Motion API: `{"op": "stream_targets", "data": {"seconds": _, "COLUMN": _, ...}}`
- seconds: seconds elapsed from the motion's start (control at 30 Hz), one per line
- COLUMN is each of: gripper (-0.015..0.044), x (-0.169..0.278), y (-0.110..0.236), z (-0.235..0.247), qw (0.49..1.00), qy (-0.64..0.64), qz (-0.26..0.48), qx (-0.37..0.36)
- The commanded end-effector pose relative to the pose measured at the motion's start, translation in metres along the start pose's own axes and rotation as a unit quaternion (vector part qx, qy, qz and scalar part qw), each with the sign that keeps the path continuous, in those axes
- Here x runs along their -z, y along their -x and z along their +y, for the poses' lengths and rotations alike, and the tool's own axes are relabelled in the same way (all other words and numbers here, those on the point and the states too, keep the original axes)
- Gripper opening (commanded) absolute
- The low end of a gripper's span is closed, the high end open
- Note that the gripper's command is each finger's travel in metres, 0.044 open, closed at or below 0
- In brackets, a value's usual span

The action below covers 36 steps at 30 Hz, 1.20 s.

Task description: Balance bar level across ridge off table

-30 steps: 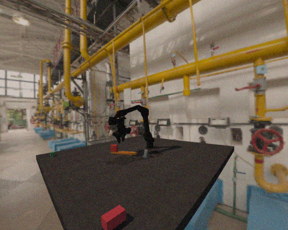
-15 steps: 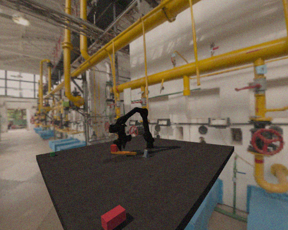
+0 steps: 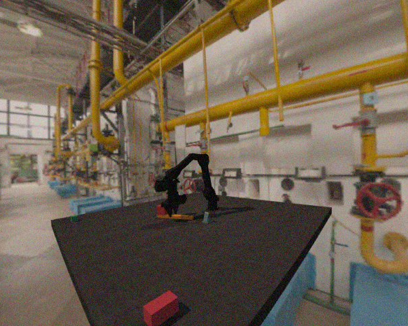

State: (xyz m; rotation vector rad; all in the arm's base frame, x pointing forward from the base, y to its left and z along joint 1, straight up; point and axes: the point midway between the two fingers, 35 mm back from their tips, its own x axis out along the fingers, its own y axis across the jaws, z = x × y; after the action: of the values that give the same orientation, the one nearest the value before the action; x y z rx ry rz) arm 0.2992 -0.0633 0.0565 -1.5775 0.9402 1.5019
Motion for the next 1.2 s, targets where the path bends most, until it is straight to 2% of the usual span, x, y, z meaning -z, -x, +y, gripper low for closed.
{"op": "stream_targets", "data": {"seconds": 0.0, "gripper": 0.0315, "x": -0.001, "y": -0.007, "z": 0.001, "qw": 1.000, "qy": -0.003, "qz": -0.005, "qx": -0.003}}
{"op": "stream_targets", "data": {"seconds": 0.5, "gripper": 0.0315, "x": -0.001, "y": -0.007, "z": 0.001, "qw": 1.000, "qy": -0.003, "qz": -0.005, "qx": -0.003}}
{"op": "stream_targets", "data": {"seconds": 0.7, "gripper": 0.0157, "x": -0.001, "y": -0.006, "z": 0.001, "qw": 1.000, "qy": 0.000, "qz": -0.003, "qx": -0.004}}
{"op": "stream_targets", "data": {"seconds": 0.97, "gripper": 0.0104, "x": -0.001, "y": -0.006, "z": 0.001, "qw": 1.000, "qy": 0.000, "qz": -0.003, "qx": -0.004}}
{"op": "stream_targets", "data": {"seconds": 1.1, "gripper": 0.0000, "x": 0.000, "y": 0.000, "z": 0.000, "qw": 1.000, "qy": 0.000, "qz": -0.003, "qx": -0.004}}
{"op": "stream_targets", "data": {"seconds": 1.17, "gripper": 0.0000, "x": 0.000, "y": 0.005, "z": 0.000, "qw": 1.000, "qy": 0.000, "qz": -0.003, "qx": -0.004}}
